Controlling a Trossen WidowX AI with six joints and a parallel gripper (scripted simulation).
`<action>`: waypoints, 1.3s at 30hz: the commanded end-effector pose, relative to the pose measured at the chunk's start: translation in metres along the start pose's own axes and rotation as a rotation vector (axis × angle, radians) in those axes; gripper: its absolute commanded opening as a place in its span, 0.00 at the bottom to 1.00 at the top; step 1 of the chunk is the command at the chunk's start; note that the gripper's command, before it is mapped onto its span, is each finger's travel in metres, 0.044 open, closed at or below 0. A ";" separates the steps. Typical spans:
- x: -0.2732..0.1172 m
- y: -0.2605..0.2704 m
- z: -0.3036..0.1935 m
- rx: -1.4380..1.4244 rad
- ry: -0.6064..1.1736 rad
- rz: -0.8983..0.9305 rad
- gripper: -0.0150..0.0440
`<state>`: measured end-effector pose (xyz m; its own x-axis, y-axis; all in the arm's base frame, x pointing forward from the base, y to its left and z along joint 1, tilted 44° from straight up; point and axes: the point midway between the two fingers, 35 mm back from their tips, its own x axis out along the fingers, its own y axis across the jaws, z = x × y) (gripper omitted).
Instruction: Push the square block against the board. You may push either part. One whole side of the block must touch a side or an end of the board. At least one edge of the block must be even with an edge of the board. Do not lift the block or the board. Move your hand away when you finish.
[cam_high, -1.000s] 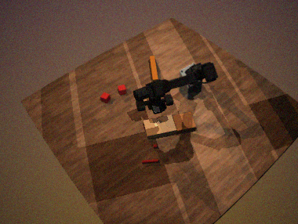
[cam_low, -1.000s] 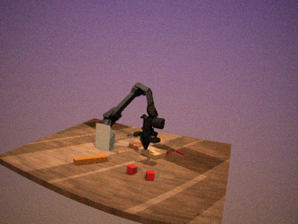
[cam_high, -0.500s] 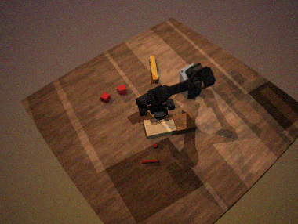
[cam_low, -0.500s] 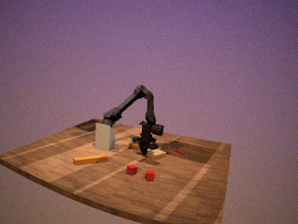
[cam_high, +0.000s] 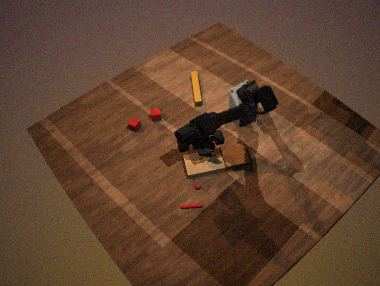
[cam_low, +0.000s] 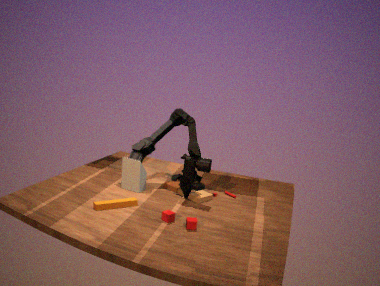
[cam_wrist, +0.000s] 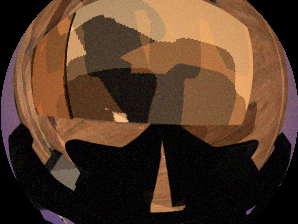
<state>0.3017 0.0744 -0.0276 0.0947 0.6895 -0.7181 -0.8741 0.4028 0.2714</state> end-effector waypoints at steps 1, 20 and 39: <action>-0.001 -0.001 0.006 -0.005 -0.007 -0.002 0.25; 0.000 -0.002 -0.025 -0.005 -0.004 -0.003 0.25; -0.010 -0.003 -0.044 -0.003 -0.005 -0.007 0.25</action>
<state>0.2814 0.0452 -0.0554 0.1011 0.6919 -0.7149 -0.8738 0.4053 0.2686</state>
